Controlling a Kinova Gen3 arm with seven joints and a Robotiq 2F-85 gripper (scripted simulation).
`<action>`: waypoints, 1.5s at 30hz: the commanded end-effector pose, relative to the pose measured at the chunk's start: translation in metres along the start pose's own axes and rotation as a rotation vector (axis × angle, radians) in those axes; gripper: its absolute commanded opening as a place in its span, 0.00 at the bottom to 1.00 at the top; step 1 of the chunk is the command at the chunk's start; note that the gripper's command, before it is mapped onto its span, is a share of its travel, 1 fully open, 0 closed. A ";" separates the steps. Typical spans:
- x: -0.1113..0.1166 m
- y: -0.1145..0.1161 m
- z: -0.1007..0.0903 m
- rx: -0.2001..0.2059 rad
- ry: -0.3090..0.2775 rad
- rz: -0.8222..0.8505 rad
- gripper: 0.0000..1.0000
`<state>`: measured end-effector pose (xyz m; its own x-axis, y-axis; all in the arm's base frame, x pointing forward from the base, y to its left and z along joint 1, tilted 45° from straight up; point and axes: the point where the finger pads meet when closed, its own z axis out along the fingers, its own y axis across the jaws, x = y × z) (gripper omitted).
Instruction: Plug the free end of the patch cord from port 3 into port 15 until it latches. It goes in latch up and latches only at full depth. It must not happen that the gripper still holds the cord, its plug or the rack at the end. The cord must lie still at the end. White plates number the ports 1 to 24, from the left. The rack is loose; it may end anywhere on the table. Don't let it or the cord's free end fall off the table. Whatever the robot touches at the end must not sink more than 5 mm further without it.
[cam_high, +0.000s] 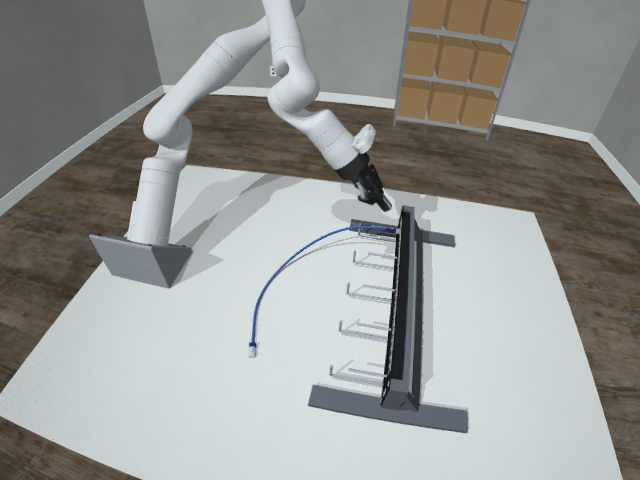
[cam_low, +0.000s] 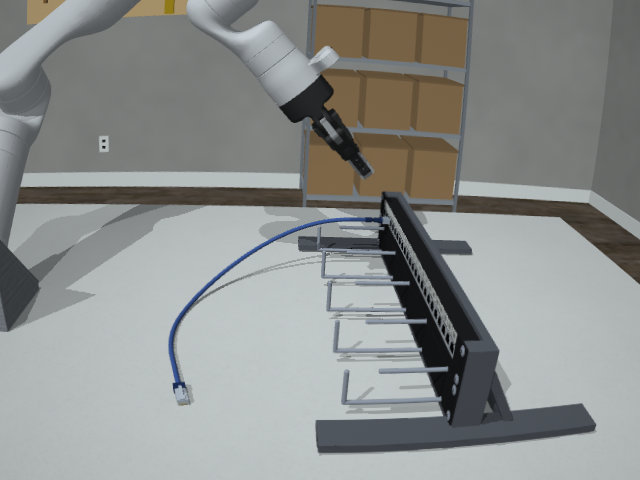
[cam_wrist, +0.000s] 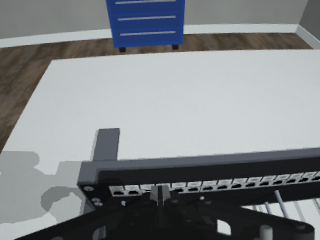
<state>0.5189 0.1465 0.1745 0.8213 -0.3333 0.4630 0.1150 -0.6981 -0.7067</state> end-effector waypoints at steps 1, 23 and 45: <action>-0.008 0.002 0.017 0.000 -0.021 0.001 0.00; -0.008 0.002 0.027 -0.001 -0.021 0.002 0.00; -0.008 0.002 0.027 0.000 -0.021 0.001 0.00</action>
<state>0.5272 0.1656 0.1539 0.8341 -0.3196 0.4495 0.1137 -0.6978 -0.7072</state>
